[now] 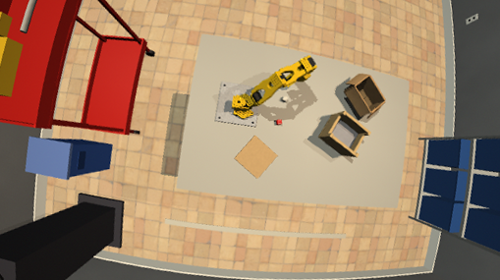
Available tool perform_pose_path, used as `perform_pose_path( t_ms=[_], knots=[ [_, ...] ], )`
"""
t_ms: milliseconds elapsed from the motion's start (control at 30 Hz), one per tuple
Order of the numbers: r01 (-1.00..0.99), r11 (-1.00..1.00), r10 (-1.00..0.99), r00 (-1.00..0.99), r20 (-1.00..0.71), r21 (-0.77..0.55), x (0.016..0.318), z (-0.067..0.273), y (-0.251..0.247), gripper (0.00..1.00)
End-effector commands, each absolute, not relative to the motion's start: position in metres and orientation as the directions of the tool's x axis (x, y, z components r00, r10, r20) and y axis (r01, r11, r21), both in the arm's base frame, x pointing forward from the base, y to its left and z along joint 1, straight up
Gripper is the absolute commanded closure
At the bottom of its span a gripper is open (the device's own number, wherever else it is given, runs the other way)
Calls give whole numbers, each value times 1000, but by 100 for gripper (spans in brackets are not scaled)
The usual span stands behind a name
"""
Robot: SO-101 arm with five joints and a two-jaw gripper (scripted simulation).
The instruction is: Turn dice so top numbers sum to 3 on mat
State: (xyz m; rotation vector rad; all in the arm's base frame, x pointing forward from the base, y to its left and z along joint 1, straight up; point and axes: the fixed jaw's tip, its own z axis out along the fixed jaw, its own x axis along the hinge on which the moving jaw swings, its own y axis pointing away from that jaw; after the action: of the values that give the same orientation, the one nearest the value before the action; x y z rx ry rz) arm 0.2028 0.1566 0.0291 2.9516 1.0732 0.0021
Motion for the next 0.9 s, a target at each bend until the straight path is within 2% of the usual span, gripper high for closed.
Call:
perform_pose_path(
  t_ms=[0,867],
  knots=[
    [641,-768,641,768,-13,0,203,25,153,100],
    [641,-768,641,768,-13,0,203,16,153,100]
  ],
)
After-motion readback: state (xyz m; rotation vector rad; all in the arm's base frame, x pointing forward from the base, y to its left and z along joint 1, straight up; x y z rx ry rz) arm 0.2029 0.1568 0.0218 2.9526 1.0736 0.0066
